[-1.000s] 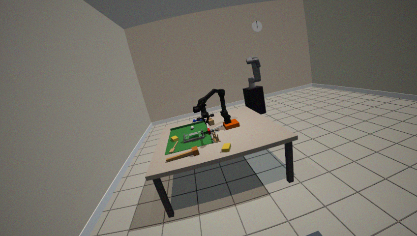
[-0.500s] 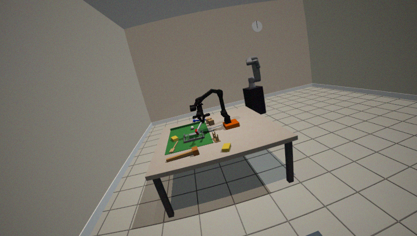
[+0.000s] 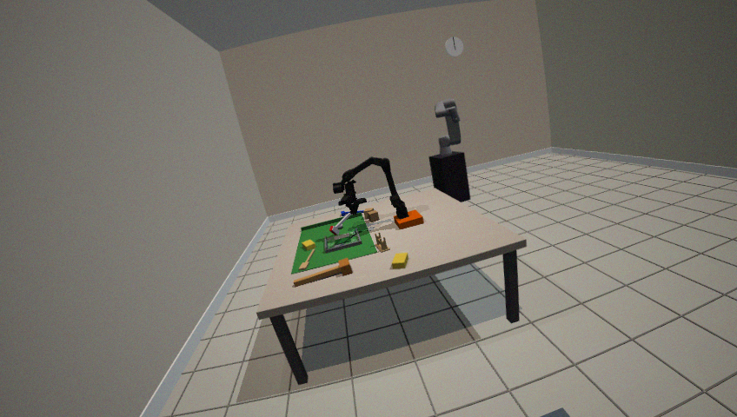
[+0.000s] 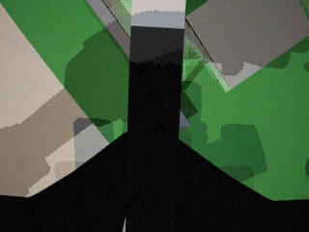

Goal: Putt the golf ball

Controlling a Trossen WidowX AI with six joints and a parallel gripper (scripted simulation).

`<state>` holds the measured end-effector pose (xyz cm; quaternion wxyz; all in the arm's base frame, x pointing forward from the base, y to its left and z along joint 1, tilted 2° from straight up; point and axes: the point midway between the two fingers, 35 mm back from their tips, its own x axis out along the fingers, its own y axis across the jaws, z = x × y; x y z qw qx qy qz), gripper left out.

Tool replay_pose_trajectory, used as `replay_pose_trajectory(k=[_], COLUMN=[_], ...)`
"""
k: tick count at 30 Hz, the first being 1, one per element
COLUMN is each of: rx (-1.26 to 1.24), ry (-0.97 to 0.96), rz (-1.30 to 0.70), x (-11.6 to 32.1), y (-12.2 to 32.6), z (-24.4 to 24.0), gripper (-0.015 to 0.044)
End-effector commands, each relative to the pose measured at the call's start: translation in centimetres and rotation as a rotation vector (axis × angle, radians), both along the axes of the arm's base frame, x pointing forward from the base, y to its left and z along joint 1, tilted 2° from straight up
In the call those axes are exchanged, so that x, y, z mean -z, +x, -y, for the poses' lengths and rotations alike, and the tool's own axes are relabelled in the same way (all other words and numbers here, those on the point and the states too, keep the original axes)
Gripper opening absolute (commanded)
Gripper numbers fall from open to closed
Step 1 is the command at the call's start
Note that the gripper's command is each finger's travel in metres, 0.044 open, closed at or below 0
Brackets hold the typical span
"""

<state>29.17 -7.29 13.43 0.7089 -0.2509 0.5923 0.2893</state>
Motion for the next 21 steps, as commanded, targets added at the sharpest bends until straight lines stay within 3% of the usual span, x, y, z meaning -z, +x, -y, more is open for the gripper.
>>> replay_pose_trajectory(k=[1,21], rx=[0.079,0.49], ry=[-0.008,-0.03], rz=[0.005,-0.051], x=[-0.5,-0.9], y=[0.1,-3.8], z=[2.1,13.2], gripper=[0.0,0.0])
